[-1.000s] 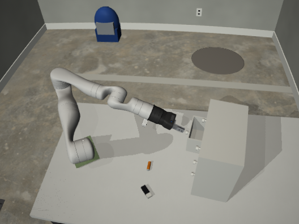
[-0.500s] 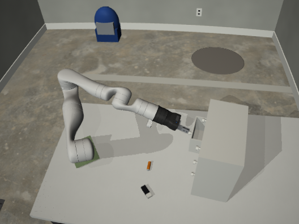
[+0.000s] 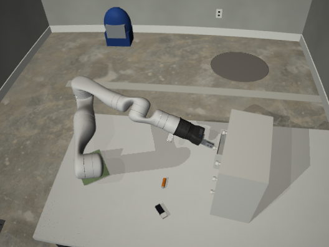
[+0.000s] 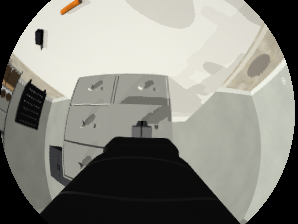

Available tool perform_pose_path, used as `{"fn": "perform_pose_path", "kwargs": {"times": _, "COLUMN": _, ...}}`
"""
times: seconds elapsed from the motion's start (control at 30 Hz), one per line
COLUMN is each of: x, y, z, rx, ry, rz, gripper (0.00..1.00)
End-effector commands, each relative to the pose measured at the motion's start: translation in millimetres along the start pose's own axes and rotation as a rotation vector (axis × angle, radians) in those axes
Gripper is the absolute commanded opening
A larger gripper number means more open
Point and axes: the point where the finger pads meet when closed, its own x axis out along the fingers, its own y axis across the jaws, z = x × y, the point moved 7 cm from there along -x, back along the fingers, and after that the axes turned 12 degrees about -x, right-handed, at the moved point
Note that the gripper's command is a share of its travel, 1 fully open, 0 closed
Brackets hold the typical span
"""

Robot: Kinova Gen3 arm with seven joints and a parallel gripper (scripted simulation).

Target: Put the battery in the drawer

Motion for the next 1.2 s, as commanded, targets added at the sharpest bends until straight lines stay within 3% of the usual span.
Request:
{"fn": "perform_pose_path", "kwargs": {"times": 0.0, "x": 7.7, "y": -4, "z": -1, "rx": -0.001, "ry": 0.006, "rz": -0.011, "gripper": 0.0}}
{"fn": "perform_pose_path", "kwargs": {"times": 0.57, "x": 22.1, "y": -5, "z": 4, "rx": -0.001, "ry": 0.006, "rz": -0.011, "gripper": 0.0}}
{"fn": "perform_pose_path", "kwargs": {"times": 1.17, "x": 24.6, "y": -5, "z": 5, "rx": -0.001, "ry": 0.006, "rz": -0.011, "gripper": 0.0}}
